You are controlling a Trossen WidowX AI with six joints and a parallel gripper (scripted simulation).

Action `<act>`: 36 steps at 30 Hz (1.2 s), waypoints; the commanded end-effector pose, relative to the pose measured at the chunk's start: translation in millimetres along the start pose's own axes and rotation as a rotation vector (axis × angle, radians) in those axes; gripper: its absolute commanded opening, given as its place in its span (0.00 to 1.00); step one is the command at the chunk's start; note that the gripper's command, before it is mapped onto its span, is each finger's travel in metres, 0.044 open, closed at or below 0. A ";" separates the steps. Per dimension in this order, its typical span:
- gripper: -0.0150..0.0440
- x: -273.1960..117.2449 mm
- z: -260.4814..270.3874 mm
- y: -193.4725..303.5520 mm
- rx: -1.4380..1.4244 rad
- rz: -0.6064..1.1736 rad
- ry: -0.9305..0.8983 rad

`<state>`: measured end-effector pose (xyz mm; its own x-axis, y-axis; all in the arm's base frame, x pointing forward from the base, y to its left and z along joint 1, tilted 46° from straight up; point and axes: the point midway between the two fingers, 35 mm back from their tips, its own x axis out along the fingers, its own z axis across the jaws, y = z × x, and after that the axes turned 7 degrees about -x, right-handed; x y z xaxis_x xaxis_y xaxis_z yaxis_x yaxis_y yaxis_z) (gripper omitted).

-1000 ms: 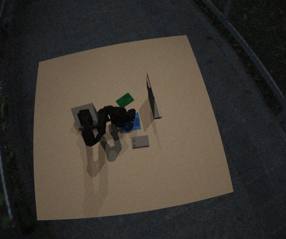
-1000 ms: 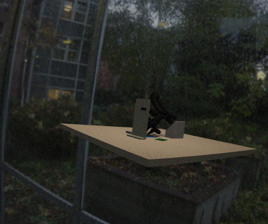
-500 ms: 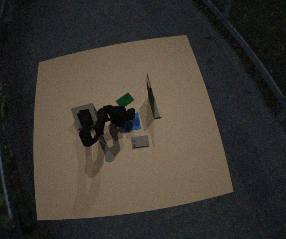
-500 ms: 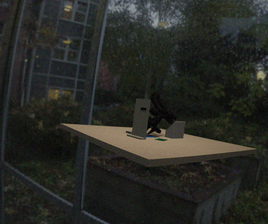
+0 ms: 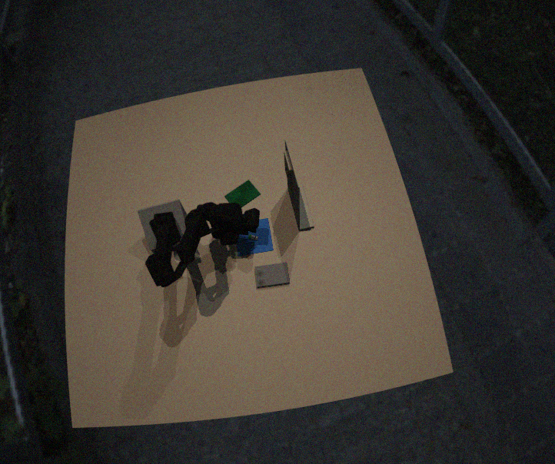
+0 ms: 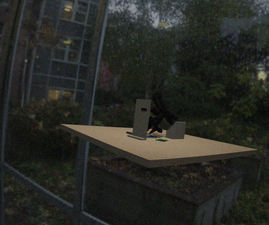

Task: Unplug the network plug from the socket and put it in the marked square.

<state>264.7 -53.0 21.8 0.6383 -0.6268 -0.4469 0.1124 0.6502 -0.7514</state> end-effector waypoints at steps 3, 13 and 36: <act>0.52 -5.4 -2.8 0.2 -0.003 -0.001 0.004; 0.52 -10.2 -0.3 2.0 -0.002 0.003 0.007; 0.52 -23.2 11.2 7.2 0.003 0.016 0.020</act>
<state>256.5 -32.3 28.2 0.6215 -0.6247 -0.4729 0.0944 0.6589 -0.7463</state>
